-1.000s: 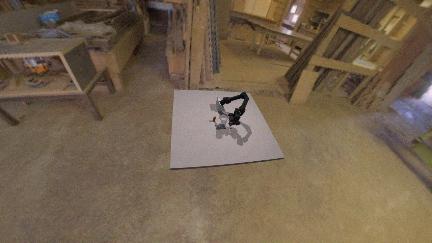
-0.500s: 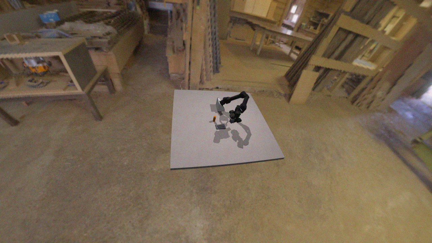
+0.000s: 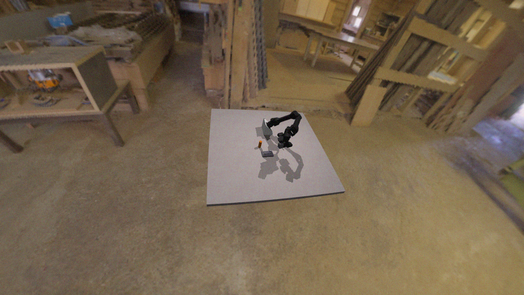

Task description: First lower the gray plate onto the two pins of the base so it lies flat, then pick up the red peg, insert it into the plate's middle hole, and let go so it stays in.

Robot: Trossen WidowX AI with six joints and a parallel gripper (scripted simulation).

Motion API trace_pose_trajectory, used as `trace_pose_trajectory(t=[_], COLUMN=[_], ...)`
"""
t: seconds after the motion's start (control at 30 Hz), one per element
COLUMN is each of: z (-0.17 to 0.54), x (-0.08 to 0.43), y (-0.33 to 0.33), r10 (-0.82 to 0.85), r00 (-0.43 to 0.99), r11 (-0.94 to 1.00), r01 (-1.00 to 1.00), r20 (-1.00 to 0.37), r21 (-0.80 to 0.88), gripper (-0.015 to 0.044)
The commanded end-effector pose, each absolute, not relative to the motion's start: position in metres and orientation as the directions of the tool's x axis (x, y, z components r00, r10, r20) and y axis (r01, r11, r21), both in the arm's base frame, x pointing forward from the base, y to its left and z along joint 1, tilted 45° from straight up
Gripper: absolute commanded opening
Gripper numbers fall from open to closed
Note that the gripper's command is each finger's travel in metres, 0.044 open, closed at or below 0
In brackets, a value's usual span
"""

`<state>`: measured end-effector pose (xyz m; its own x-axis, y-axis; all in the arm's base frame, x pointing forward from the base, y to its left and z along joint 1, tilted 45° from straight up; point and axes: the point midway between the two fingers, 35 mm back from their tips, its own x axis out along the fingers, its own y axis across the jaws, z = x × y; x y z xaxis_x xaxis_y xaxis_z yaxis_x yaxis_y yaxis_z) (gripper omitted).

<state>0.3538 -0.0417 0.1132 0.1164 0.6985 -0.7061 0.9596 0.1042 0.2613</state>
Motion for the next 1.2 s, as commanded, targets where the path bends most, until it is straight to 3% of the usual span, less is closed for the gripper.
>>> trace_pose_trajectory(t=[0.0, 1.17], z=[0.100, -0.010], x=[0.354, 0.346], y=[-0.046, -0.075], r10=[0.696, 0.694], r00=[0.110, 0.110], r11=[0.091, -0.046], r01=[0.967, 0.993], r20=[-0.710, -0.711], r21=[0.238, 0.109], gripper=[0.0000, 0.0000])
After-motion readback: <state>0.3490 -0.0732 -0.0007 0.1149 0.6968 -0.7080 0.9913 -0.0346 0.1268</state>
